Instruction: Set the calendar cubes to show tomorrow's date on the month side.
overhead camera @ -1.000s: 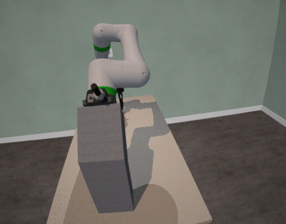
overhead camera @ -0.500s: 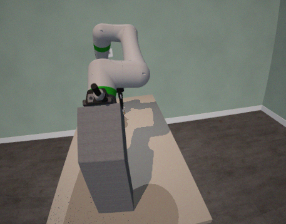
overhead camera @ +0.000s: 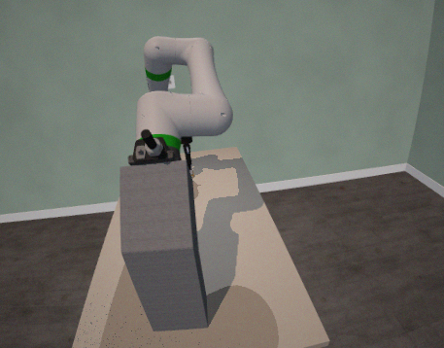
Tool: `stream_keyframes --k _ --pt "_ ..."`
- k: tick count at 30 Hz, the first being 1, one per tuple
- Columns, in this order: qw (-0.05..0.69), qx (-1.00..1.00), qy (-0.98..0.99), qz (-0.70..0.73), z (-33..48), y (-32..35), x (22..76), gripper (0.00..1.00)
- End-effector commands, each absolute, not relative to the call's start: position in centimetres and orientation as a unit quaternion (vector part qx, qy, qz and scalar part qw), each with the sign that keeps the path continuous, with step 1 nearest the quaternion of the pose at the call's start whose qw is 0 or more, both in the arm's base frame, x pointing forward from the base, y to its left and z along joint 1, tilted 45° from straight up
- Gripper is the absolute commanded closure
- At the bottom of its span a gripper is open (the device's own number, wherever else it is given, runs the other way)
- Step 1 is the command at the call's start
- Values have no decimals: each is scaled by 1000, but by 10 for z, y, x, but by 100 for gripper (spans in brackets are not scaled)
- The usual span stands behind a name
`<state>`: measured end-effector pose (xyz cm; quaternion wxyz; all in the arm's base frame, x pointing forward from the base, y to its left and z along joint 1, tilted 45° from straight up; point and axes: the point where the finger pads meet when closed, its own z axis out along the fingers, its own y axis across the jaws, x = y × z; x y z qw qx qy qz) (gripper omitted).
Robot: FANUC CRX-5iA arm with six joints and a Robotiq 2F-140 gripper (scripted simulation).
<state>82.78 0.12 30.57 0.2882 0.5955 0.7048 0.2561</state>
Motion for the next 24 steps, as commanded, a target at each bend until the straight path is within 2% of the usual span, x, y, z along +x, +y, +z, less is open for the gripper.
stream_keyframes --k 1,11,24 --pt "288 595 705 256 306 1 828 70" --pt "288 595 705 256 306 1 828 64" --pt "288 595 705 256 307 1 827 64"
